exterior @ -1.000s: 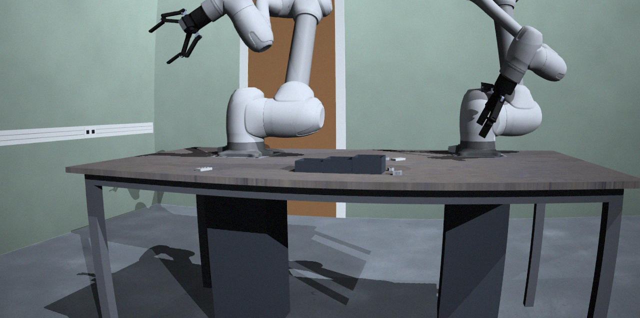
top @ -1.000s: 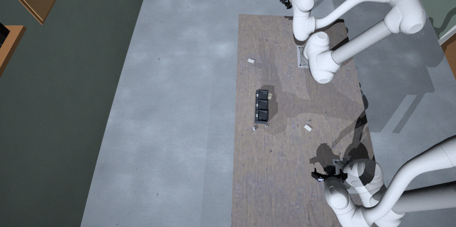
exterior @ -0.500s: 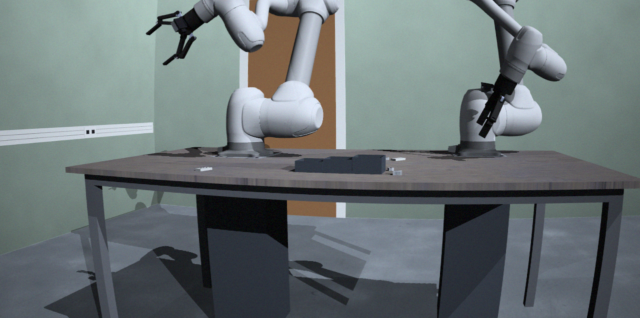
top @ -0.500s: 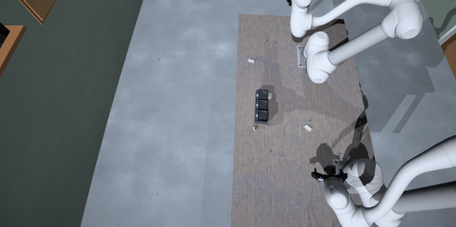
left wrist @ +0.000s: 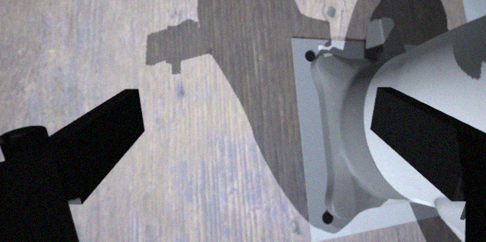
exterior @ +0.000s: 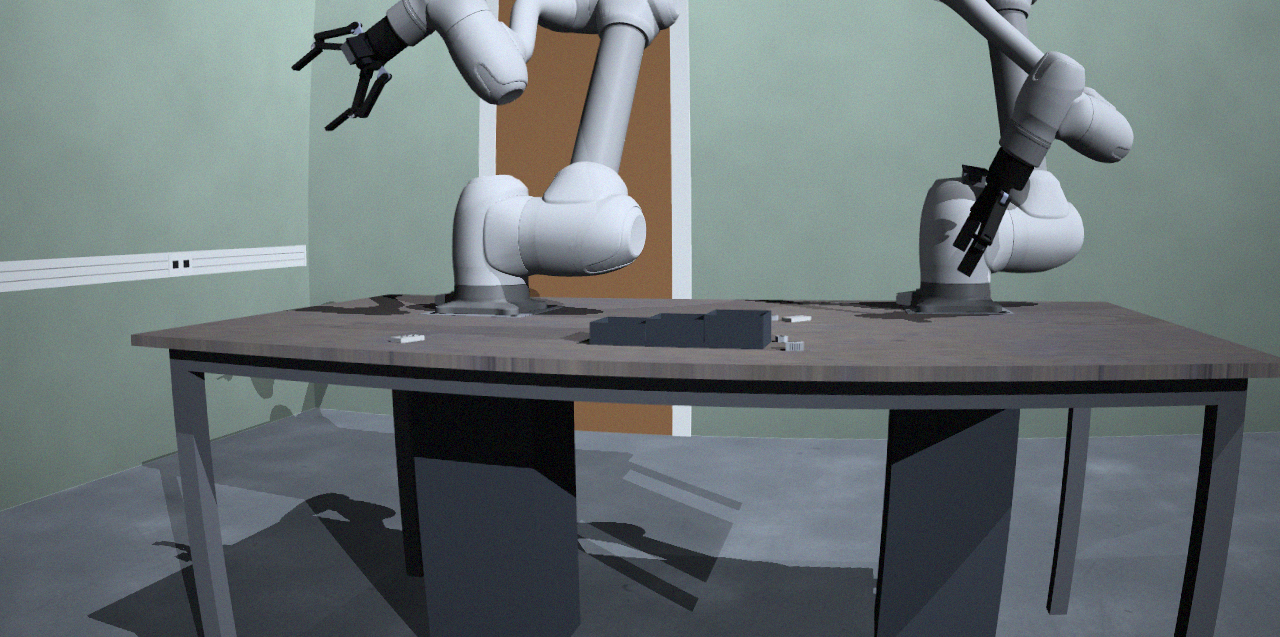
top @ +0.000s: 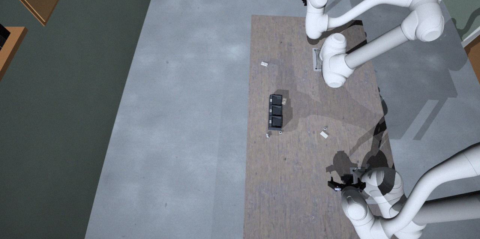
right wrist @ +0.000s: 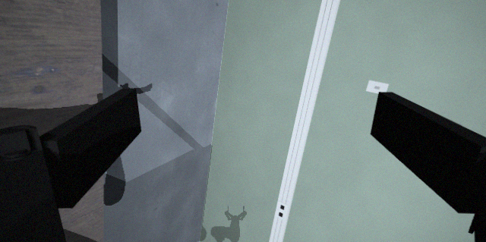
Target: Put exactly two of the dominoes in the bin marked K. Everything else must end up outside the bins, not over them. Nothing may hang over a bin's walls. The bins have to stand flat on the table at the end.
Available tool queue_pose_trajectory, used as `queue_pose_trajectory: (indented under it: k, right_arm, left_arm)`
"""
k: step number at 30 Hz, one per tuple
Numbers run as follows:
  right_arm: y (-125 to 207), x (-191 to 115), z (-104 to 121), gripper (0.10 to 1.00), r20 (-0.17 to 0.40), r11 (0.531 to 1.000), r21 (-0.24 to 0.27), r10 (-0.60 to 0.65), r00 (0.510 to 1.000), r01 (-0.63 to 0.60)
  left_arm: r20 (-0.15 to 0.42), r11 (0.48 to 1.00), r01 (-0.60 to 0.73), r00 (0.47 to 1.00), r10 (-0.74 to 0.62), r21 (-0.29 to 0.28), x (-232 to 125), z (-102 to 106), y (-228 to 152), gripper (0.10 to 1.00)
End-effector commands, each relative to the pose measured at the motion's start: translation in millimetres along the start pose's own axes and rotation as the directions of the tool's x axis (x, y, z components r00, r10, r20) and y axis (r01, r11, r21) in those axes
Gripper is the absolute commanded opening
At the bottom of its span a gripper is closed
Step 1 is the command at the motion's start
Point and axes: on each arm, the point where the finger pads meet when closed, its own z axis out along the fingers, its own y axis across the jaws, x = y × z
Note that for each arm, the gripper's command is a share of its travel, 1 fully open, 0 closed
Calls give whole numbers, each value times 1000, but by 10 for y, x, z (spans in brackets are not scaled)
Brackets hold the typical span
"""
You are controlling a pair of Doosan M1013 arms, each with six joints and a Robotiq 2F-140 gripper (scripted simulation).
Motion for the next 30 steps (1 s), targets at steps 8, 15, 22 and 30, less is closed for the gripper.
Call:
queue_pose_trajectory:
  k: [8,15,22,30]
  right_arm:
    - [7,-11,4,1000,-2,1000,-4,-3,1000,3]
    - [7,-11,4,1000,-2,1000,-4,-3,1000,3]
    - [7,-11,4,1000,-2,1000,-4,-3,1000,3]
    - [7,-11,4,1000,-2,1000,-4,-3,1000,3]
  left_arm:
    - [5,1000,2,1000,-2,1,262,-519,164,1000]
    - [6,1000,2,1000,-2,1,473,-906,293,1000]
    - [40,996,86,995,-87,9,498,-894,133,1000]
    - [144,951,306,940,-308,33,581,-953,-285,1000]
